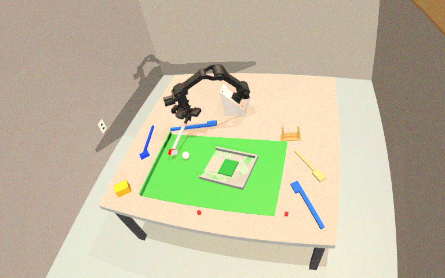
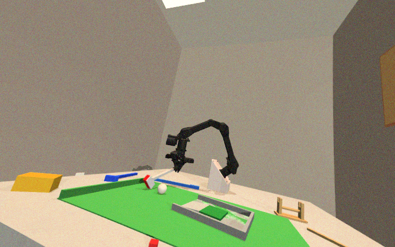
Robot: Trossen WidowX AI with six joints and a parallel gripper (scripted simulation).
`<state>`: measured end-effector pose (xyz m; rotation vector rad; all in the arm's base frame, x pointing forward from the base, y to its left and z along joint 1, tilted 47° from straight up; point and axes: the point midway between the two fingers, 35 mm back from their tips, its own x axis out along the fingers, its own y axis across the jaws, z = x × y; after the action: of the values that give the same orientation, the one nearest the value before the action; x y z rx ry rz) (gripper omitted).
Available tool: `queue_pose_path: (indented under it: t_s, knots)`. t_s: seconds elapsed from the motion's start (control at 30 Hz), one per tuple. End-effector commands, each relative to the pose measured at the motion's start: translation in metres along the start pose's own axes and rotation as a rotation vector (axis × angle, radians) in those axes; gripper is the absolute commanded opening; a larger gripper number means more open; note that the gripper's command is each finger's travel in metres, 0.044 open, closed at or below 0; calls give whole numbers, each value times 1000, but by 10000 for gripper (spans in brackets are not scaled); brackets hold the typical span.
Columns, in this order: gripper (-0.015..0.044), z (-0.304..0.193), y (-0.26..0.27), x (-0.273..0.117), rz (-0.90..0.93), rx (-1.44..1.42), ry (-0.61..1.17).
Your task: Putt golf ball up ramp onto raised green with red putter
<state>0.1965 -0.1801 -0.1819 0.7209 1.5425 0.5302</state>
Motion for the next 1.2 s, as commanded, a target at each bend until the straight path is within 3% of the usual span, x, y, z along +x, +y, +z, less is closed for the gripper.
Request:
queue_pose_path:
  t_s: [0.0,0.27,0.6,0.77,1.17]
  knots:
    - [0,-1,-14,0,0,2,-9]
    - [0,1,-4,0,0,5,-7]
    - [0,0,120,2,10,3,-8]
    - [0,0,122,-4,10,3,-8]
    - [0,-1,121,-58,8,4,-7]
